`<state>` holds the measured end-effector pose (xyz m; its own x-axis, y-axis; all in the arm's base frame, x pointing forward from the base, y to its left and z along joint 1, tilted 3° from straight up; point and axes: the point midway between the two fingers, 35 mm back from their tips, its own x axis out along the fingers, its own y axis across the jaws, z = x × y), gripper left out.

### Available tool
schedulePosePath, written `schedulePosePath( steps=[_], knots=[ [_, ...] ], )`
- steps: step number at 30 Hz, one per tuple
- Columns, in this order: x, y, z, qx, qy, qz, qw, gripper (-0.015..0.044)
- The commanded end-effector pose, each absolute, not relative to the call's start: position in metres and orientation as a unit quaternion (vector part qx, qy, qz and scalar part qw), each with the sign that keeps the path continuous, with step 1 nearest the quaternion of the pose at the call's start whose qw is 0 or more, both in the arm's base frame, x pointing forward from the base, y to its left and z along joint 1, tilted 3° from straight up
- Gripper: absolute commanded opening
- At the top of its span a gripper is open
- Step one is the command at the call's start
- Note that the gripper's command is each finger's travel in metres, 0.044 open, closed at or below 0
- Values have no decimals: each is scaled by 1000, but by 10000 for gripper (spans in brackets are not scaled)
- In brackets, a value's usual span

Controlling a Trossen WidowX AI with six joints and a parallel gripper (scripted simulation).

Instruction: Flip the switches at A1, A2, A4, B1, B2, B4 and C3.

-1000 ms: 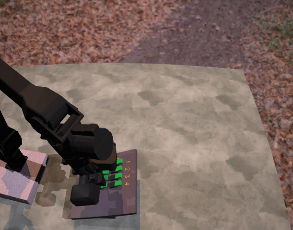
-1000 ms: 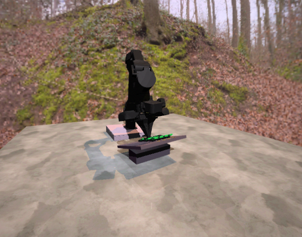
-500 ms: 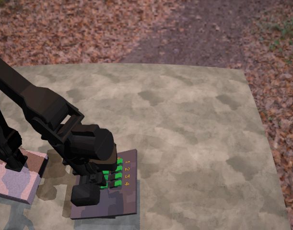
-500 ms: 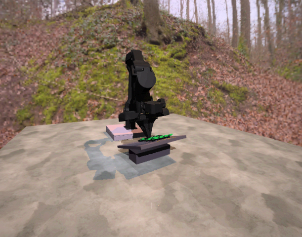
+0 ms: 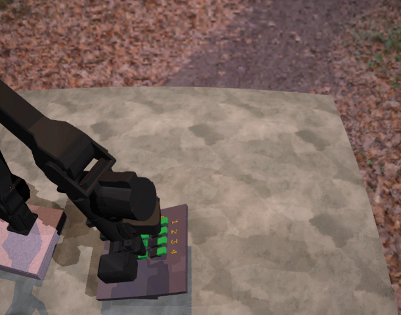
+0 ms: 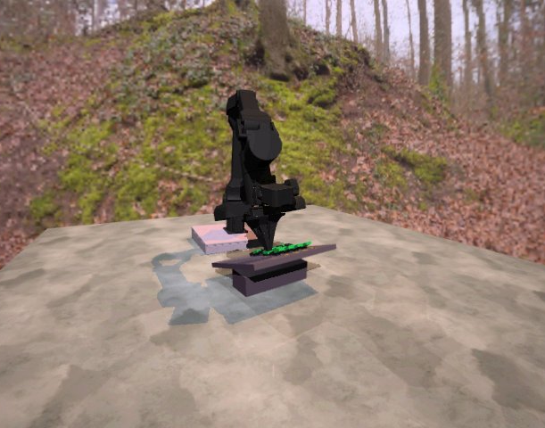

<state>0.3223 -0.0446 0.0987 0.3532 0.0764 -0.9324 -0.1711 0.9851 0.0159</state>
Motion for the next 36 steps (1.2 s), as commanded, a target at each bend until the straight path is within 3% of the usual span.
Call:
schedulePosePath(
  steps=[1,8,13,19,36],
  knots=[
    [321,-45,96,-40,567,73,820,0],
    [296,-50,157,-39,557,73,826,0],
    [294,-49,156,-39,557,73,826,0],
    [255,-34,142,-38,558,73,826,0],
    [271,-30,105,-39,568,73,819,0]
  ],
)
